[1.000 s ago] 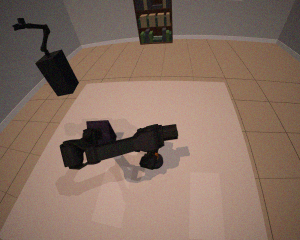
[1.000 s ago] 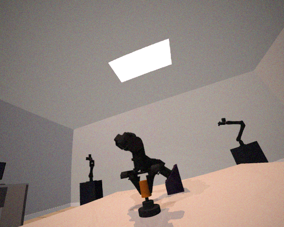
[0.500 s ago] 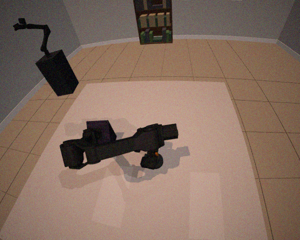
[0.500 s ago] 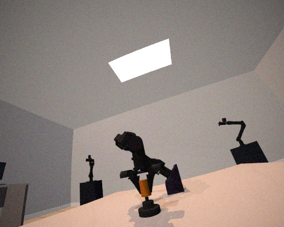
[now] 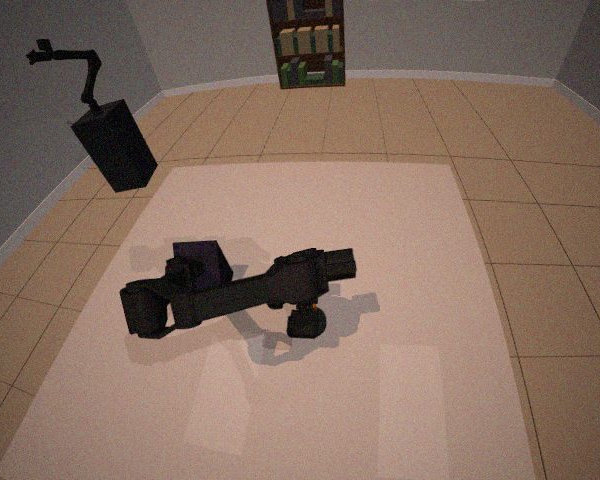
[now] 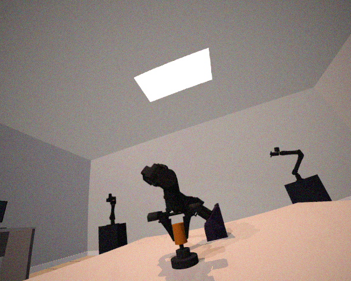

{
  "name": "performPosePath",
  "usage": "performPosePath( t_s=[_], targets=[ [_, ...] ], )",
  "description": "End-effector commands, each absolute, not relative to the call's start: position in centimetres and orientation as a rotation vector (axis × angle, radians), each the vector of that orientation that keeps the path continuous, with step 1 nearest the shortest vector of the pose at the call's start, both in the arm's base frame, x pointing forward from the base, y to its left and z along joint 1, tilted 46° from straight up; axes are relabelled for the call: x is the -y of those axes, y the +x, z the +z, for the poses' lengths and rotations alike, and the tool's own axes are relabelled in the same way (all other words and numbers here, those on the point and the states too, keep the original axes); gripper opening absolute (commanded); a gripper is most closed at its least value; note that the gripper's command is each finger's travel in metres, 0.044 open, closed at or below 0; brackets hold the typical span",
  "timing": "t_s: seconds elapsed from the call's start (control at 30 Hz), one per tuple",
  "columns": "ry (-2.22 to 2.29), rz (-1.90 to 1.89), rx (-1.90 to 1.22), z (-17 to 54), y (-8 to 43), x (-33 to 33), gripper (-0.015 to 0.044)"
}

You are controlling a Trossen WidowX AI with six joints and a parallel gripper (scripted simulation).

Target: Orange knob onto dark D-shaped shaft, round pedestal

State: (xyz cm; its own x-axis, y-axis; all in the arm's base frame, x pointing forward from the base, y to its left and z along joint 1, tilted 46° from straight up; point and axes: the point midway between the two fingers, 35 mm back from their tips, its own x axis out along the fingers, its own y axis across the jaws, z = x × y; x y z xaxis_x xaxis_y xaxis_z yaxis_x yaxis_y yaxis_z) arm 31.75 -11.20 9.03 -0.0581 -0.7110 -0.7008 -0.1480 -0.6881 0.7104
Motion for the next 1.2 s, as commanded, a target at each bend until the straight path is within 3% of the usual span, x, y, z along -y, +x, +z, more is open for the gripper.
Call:
performPosePath(
  t_s=[0.0, 0.6, 1.17],
  targets=[
    [1.799, -1.793, 0.905, 9.04, 31.78, 11.24, 0.0000],
    [1.853, -1.779, 0.999, 9.36, 31.86, 10.93, 0.0000],
    [2.372, -1.235, 2.304, 9.11, 31.73, 11.25, 0.0000]
  ],
)
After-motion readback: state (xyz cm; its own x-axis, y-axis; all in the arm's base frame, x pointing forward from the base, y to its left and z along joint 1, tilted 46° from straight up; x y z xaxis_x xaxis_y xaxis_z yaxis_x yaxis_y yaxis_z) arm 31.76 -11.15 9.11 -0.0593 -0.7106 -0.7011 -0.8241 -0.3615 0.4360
